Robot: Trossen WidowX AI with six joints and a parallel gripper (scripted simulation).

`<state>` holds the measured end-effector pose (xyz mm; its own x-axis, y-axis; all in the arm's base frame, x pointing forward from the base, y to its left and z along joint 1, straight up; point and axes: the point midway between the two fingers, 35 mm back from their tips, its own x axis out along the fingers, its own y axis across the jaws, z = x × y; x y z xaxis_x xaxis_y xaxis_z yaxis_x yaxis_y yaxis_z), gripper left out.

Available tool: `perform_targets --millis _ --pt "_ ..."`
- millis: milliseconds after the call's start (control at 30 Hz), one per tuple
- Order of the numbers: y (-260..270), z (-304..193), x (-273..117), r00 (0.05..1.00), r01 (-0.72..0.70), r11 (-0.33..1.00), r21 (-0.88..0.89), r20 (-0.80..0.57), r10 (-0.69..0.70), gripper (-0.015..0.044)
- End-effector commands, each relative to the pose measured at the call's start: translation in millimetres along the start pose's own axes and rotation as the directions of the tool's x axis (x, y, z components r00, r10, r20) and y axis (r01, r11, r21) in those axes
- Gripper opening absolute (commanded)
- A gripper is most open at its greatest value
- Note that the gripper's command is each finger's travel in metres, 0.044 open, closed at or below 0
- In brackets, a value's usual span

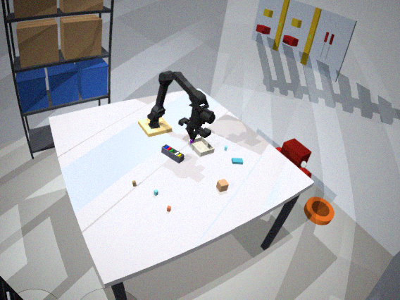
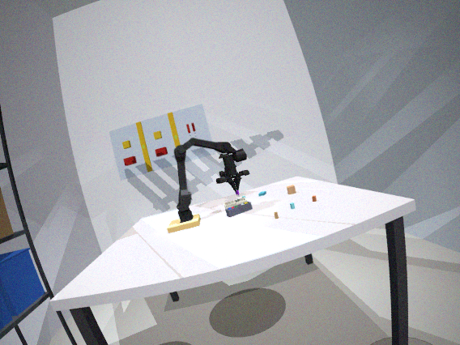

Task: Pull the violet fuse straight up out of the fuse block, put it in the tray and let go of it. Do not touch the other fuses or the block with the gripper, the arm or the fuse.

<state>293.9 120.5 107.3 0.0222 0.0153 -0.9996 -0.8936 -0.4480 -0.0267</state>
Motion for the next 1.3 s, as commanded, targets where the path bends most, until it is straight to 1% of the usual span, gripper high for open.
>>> perform_targets --millis 0,433,600,1267 --pt "-5 20 2 1.000 -0.007 1.000 0.005 0.001 0.007 0.0000" --pt "-12 89 2 1.000 -0.006 1.000 0.005 0.007 0.006 0.0000" --pt "-12 90 4 1.000 -0.006 1.000 0.005 0.007 0.006 0.0000" --pt "-12 91 37 1.000 -0.006 1.000 0.005 0.007 0.006 0.0000"
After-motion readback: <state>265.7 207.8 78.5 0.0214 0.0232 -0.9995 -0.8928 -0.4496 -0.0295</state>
